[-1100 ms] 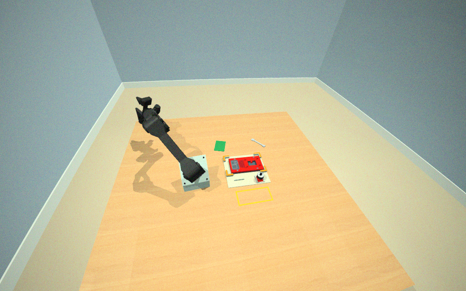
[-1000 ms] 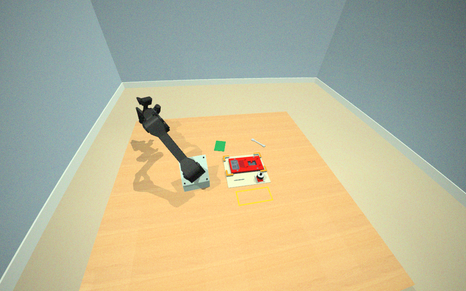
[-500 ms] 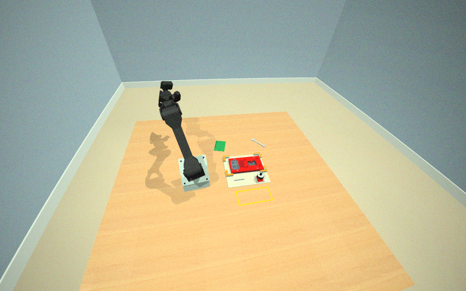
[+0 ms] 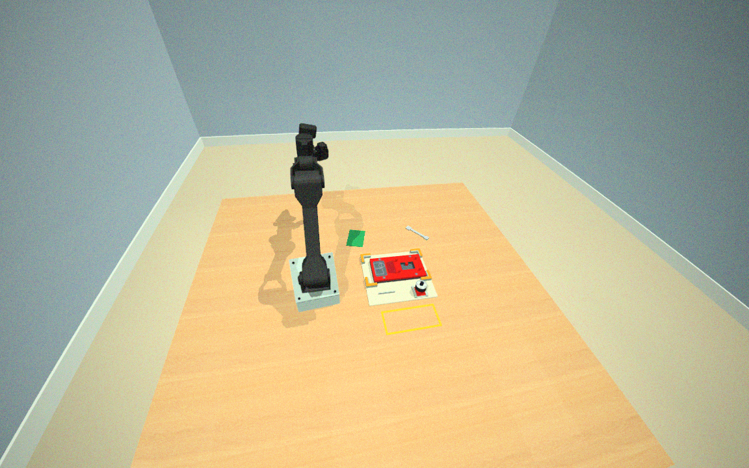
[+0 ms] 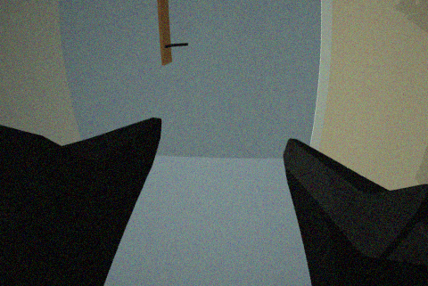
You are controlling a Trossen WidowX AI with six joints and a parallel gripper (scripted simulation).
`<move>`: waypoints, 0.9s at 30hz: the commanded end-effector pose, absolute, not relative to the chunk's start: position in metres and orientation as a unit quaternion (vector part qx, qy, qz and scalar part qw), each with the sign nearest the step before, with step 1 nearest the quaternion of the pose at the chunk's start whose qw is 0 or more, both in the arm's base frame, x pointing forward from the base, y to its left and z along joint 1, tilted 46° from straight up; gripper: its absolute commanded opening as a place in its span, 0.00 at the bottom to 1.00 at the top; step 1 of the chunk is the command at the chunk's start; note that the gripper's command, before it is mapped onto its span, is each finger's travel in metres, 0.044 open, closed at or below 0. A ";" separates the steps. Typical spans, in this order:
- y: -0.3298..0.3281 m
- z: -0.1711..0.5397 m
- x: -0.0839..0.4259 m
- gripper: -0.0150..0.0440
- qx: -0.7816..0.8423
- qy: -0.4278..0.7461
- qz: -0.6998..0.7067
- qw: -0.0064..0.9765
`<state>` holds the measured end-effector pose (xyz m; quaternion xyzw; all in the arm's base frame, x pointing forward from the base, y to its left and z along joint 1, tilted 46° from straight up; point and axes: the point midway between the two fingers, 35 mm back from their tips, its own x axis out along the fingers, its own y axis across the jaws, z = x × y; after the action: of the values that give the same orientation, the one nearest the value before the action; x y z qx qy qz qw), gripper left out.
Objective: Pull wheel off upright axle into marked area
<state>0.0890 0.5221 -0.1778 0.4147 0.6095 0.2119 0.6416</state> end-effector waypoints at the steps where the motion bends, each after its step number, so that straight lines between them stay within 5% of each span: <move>1: 0.510 -0.174 0.134 0.76 0.402 0.589 0.178 0.679; 12: 0.441 -0.154 0.259 0.76 0.319 0.527 0.060 0.785; 27: 0.246 -0.085 0.387 0.76 0.094 0.498 -0.153 0.849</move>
<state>0.3750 0.2783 -0.1016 0.1312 0.4967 -0.1239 0.8489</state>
